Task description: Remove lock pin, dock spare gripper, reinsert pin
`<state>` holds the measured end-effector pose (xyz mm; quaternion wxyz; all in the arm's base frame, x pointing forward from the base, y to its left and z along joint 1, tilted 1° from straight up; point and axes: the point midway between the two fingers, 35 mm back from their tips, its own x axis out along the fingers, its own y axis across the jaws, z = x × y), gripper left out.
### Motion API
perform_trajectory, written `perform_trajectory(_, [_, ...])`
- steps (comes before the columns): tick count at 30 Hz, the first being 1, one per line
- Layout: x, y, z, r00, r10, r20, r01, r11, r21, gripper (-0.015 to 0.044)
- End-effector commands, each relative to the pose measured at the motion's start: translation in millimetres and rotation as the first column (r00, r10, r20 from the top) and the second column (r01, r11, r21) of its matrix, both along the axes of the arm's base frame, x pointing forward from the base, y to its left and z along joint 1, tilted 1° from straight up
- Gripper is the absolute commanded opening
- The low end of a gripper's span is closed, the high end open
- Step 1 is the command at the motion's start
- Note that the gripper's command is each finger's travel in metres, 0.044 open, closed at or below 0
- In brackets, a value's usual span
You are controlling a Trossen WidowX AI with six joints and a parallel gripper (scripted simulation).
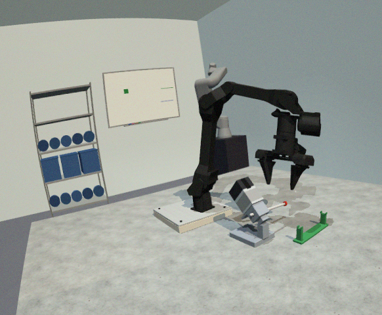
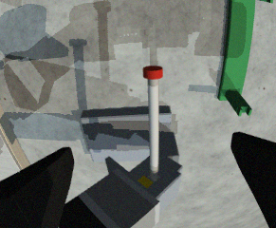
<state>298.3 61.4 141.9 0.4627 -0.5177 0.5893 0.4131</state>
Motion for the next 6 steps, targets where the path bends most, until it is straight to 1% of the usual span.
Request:
perform_trajectory(1, [0.0, -0.1, 0.0, 1.0, 0.002, 0.0, -0.002, 1.0, 0.001, 0.044])
perform_trajectory(6, [0.0, -0.1, 0.0, 1.0, 0.002, 0.0, -0.002, 1.0, 0.001, 0.044])
